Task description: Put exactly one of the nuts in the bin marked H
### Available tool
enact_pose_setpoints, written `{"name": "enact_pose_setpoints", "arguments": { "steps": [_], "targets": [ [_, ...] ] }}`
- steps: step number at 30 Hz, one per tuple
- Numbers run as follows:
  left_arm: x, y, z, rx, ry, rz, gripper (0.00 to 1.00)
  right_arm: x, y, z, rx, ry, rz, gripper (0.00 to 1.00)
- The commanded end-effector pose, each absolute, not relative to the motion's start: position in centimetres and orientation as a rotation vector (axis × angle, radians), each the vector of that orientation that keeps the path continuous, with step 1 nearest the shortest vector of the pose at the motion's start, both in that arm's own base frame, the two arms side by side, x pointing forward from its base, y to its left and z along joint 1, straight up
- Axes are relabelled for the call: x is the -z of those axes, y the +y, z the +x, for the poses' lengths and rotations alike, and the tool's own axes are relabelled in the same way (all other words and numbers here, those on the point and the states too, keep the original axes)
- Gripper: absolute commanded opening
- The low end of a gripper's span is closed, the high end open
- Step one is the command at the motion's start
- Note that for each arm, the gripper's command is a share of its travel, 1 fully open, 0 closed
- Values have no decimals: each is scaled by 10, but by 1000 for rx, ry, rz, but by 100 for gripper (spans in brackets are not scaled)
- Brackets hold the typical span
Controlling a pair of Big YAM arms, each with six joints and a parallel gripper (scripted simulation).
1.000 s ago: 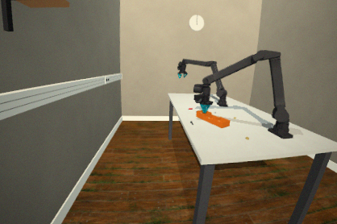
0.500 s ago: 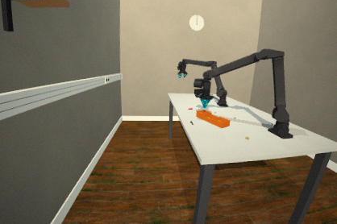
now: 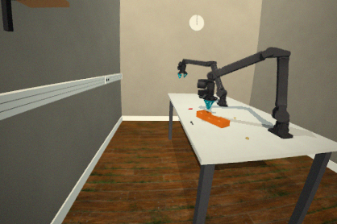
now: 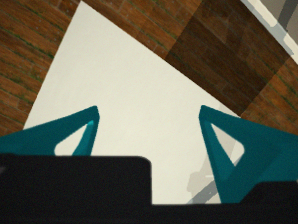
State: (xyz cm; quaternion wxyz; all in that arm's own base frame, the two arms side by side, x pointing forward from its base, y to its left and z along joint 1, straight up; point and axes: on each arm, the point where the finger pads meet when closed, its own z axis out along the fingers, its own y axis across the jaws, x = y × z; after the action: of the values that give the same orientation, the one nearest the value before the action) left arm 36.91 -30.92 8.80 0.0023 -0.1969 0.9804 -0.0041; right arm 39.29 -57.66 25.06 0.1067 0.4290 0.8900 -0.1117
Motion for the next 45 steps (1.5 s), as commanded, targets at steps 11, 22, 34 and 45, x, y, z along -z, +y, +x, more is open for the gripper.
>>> {"name": "enact_pose_setpoints", "arguments": {
  "steps": [11, 22, 34, 45],
  "targets": [
    [-86, -259, 363, 16, 3070, -615, 9, -259, -577, 393, 338, 2607, 1258, 100],
    [-56, -262, 360, -2, 3082, -609, 9, -259, -577, 393, 338, 2607, 1258, 100],
    [-30, -261, 359, -2, 3082, -609, 9, -259, -577, 393, 338, 2607, 1258, 100],
    [-41, -267, 368, 49, 3051, -603, 9, -259, -577, 393, 338, 2607, 1258, 100]
  ]
}}
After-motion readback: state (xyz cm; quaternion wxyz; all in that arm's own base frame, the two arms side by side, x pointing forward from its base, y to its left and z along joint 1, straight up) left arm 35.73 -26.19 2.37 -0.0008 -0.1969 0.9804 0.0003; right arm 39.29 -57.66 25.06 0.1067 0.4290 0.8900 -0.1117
